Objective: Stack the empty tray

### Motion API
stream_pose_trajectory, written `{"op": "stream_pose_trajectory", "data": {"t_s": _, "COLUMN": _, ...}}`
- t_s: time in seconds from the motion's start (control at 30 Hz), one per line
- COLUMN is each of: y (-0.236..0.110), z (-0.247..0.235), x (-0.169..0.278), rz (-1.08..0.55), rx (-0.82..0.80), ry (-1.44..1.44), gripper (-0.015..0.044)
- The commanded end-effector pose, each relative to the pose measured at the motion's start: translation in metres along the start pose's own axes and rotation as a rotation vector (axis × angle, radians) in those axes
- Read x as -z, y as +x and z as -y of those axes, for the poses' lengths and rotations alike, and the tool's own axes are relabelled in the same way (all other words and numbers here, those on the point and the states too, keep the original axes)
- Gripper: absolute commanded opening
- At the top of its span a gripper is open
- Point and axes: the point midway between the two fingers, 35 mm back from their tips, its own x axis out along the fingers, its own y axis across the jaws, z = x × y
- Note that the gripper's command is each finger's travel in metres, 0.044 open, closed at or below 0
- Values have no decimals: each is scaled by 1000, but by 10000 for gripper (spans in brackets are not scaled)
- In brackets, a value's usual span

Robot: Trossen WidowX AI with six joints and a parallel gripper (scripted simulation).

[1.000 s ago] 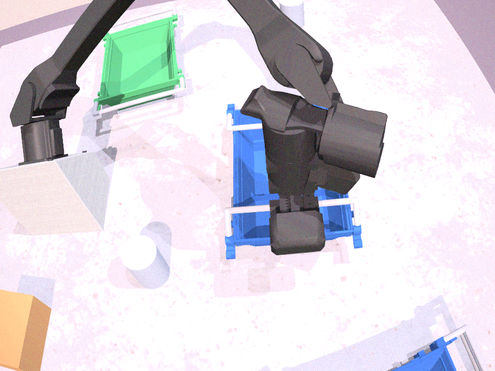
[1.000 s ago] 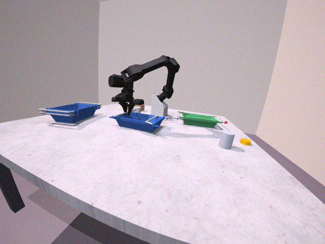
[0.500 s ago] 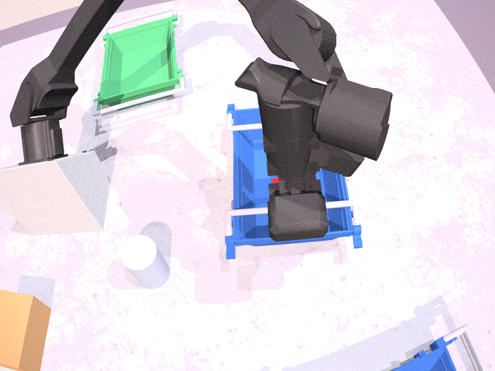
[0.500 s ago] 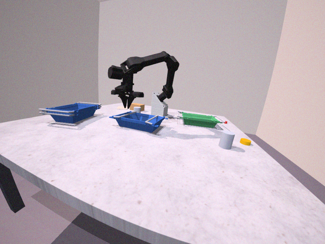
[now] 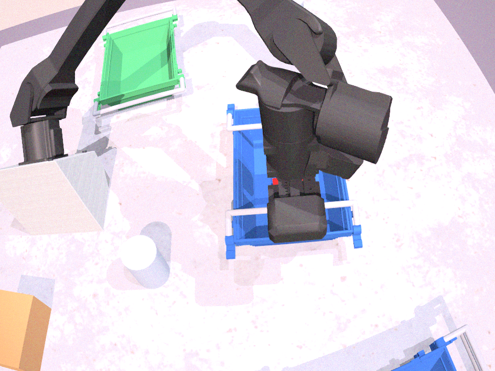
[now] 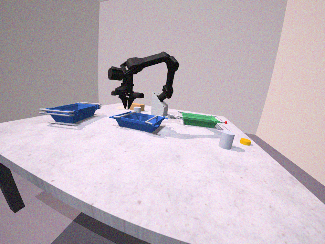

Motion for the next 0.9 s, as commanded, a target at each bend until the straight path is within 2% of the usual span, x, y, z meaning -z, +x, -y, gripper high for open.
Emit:
{"op": "stream_pose_trajectory", "data": {"t_s": 0.0, "y": 1, "z": 0, "x": 0, "rz": -2, "rx": -1, "ry": 1, "gripper": 84}}
{"op": "stream_pose_trajectory", "data": {"t_s": 0.03, "y": 1, "z": 0, "x": 0, "rz": -2, "rx": -1, "ry": 1, "gripper": 84}}
{"op": "stream_pose_trajectory", "data": {"t_s": 0.13, "y": 1, "z": 0, "x": 0, "rz": -2, "rx": -1, "ry": 1, "gripper": 6}}
{"op": "stream_pose_trajectory", "data": {"t_s": 0.17, "y": 1, "z": 0, "x": 0, "rz": -2, "rx": -1, "ry": 1, "gripper": 0}}
{"op": "stream_pose_trajectory", "data": {"t_s": 0.87, "y": 0, "z": 0, "x": 0, "rz": 0, "rx": 0, "ry": 0, "gripper": 0}}
